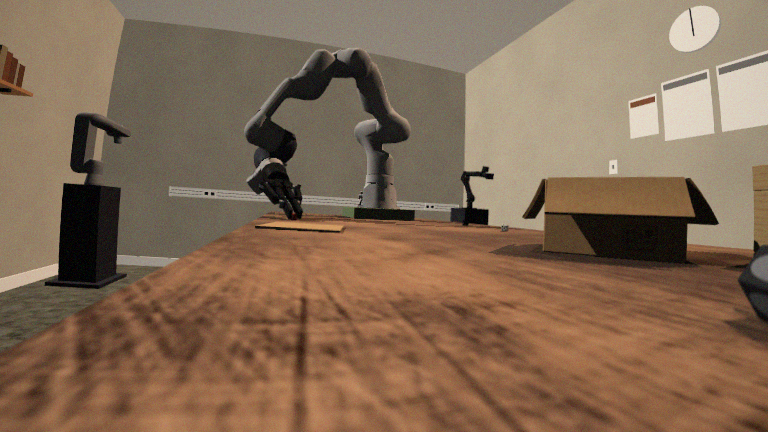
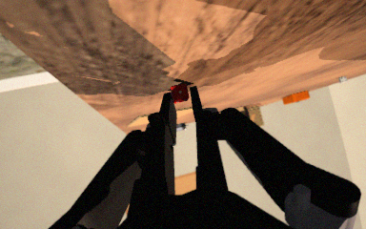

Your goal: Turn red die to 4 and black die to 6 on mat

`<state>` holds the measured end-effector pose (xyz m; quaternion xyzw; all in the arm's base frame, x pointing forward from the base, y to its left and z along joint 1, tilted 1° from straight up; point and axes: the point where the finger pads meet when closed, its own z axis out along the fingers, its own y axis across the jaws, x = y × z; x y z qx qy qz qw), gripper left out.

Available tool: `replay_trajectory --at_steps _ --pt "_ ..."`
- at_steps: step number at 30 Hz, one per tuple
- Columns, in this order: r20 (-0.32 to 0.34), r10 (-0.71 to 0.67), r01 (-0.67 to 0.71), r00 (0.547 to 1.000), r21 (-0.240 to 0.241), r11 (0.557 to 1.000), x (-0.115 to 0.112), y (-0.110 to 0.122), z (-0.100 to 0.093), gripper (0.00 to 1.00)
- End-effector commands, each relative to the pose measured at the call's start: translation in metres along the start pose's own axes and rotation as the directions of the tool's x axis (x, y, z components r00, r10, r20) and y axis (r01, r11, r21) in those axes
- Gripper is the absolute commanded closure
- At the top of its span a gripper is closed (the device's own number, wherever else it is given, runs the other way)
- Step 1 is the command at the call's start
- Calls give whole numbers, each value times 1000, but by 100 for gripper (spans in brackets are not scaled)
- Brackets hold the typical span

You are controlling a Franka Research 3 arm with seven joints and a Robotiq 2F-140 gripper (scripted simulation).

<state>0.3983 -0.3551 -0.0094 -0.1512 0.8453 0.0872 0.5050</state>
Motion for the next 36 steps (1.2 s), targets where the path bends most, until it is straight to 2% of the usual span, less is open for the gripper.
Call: replay_trajectory --at_steps 1,6,36 --pt "4 -5 5 1000 1 1000 -1 0 1 78" --pt "4 -5 5 1000 1 1000 -1 0 1 73" --pt "4 -5 5 1000 1 1000 -1 0 1 73"
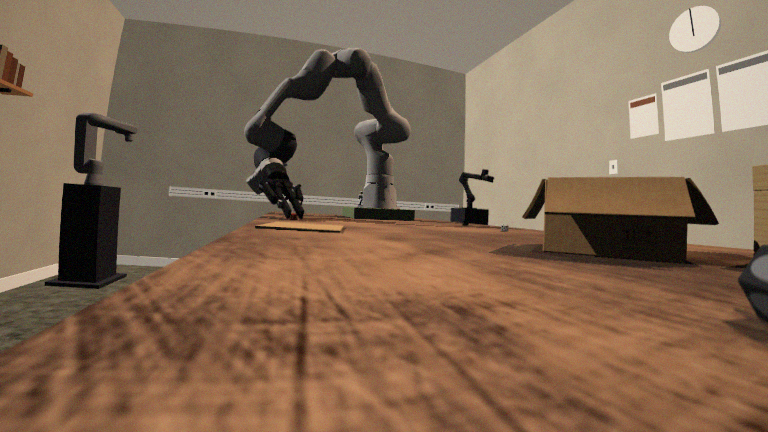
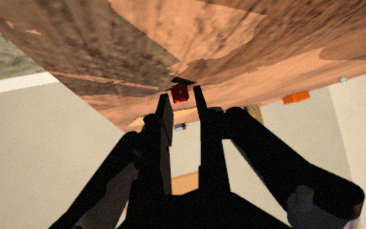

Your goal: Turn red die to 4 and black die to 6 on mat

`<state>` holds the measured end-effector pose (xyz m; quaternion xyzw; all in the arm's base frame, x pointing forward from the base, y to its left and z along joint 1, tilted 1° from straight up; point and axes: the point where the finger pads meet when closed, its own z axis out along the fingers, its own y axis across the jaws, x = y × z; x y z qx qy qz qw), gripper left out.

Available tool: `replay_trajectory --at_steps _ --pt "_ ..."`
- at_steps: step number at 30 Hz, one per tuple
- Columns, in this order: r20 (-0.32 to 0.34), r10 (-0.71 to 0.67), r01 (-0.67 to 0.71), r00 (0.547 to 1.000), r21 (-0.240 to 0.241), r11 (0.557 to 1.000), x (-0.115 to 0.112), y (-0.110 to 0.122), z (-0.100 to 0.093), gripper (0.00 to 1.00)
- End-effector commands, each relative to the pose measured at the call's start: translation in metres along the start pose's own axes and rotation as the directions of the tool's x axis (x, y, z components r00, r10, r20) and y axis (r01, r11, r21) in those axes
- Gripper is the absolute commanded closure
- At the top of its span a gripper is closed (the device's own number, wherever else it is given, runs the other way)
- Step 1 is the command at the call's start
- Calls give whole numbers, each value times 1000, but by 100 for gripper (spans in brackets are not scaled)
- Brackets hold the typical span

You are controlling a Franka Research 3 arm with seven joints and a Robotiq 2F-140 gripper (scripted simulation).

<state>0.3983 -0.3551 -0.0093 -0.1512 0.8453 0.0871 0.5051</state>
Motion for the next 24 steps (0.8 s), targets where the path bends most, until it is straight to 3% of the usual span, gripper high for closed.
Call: replay_trajectory --at_steps 1,17,24 --pt "4 -5 5 1000 0 1000 -1 0 1 73" --pt "4 -5 5 1000 0 1000 -1 0 0 73" --pt "4 -5 5 1000 0 1000 -1 0 -16 73"
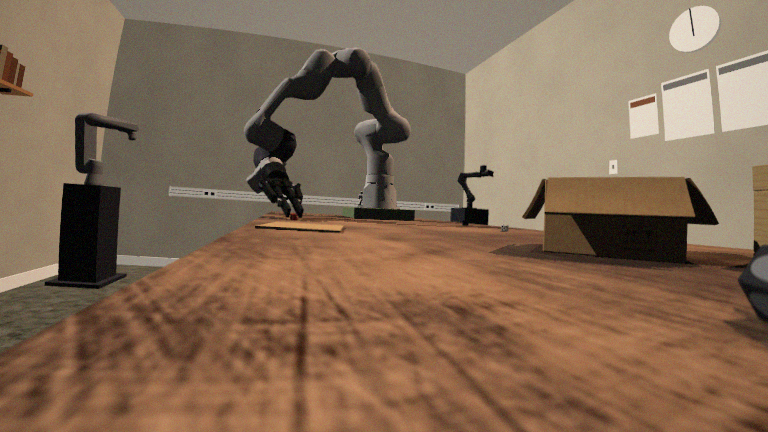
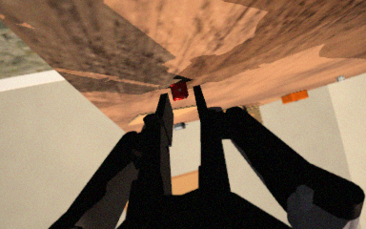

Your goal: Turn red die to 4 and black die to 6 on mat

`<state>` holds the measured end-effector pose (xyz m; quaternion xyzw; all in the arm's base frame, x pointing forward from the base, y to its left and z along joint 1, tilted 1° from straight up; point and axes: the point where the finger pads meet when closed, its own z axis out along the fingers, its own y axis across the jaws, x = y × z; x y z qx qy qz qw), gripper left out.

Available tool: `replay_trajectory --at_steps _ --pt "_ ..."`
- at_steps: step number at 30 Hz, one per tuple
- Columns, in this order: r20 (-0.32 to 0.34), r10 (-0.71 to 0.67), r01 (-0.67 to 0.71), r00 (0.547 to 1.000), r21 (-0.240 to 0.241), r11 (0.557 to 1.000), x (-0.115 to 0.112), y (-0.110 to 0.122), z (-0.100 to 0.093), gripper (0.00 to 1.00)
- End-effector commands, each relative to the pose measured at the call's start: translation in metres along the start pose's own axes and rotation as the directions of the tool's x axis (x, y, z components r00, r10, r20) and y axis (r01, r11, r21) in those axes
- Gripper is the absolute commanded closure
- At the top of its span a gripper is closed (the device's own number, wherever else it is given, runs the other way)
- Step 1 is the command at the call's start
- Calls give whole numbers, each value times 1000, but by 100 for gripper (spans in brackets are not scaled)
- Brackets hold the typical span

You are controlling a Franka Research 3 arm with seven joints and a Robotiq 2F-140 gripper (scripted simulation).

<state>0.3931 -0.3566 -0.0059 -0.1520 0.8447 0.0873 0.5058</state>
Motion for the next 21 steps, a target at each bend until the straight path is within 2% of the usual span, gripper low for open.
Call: replay_trajectory --at_steps 1,6,13,21 --pt "2 -3 3 1000 2 1000 0 -1 -14 73" --pt "2 -3 3 1000 2 1000 0 -1 -32 73" --pt "2 -3 3 1000 2 1000 0 -1 -42 73" --pt "2 -3 3 1000 2 1000 -4 -1 -45 73"
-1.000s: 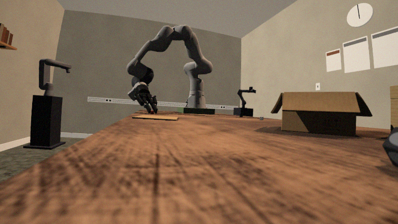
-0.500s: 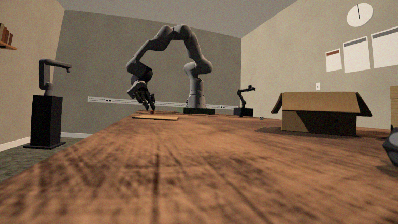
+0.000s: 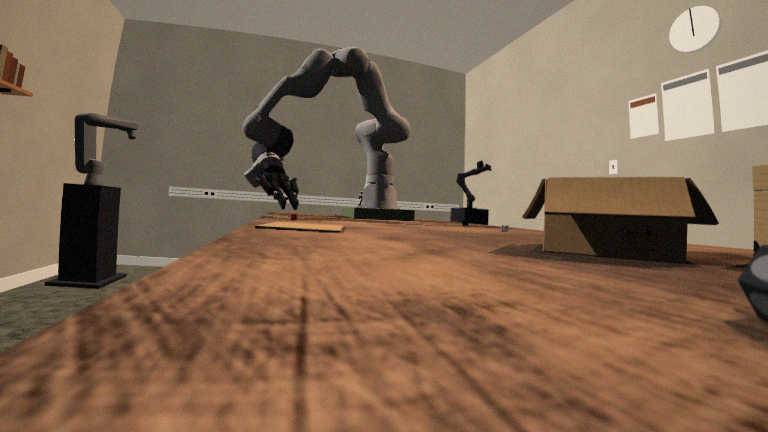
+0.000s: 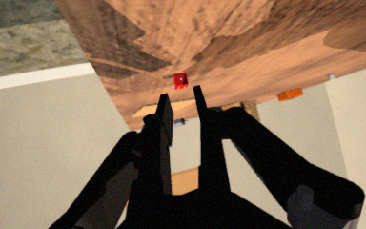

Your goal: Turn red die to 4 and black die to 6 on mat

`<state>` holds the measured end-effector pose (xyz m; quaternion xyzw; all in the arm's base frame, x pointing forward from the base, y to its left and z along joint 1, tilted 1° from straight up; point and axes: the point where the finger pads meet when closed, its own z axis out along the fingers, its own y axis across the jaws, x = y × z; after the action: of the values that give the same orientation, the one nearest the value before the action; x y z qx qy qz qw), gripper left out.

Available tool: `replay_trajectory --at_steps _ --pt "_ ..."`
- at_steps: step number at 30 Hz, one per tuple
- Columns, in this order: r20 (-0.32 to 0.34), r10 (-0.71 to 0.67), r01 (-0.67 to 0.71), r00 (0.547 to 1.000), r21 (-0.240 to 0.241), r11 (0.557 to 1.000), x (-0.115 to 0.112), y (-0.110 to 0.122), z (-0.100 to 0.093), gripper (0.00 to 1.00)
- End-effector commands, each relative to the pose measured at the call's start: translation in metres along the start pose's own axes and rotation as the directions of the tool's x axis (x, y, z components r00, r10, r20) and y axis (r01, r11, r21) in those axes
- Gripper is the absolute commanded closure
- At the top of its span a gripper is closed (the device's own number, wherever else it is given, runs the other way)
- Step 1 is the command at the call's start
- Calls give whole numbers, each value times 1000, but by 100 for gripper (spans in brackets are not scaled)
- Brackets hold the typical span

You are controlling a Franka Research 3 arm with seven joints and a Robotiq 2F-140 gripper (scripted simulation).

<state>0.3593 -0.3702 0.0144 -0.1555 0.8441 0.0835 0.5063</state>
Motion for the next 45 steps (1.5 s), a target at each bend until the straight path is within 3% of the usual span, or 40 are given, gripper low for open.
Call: replay_trajectory --at_steps 1,16,25,28,31,32,39,41,45 --pt "2 7 -7 1000 -2 1000 -5 1 -4 73" --pt "2 7 -7 1000 -2 1000 -49 0 -28 73" --pt "-3 7 -7 1000 -2 1000 -53 0 -29 73" --pt "-61 6 -6 998 1 1000 -56 -1 -27 73" --pt "-202 2 0 979 10 1000 -66 -3 -21 73" --pt "-222 2 1 975 11 1000 -68 -3 -20 73" --pt "-265 -1 5 964 16 1000 -72 -5 -19 73" --pt "-343 -1 6 939 14 1000 -77 -5 -15 73" --pt "-401 1 3 916 9 1000 -81 -4 -12 73"
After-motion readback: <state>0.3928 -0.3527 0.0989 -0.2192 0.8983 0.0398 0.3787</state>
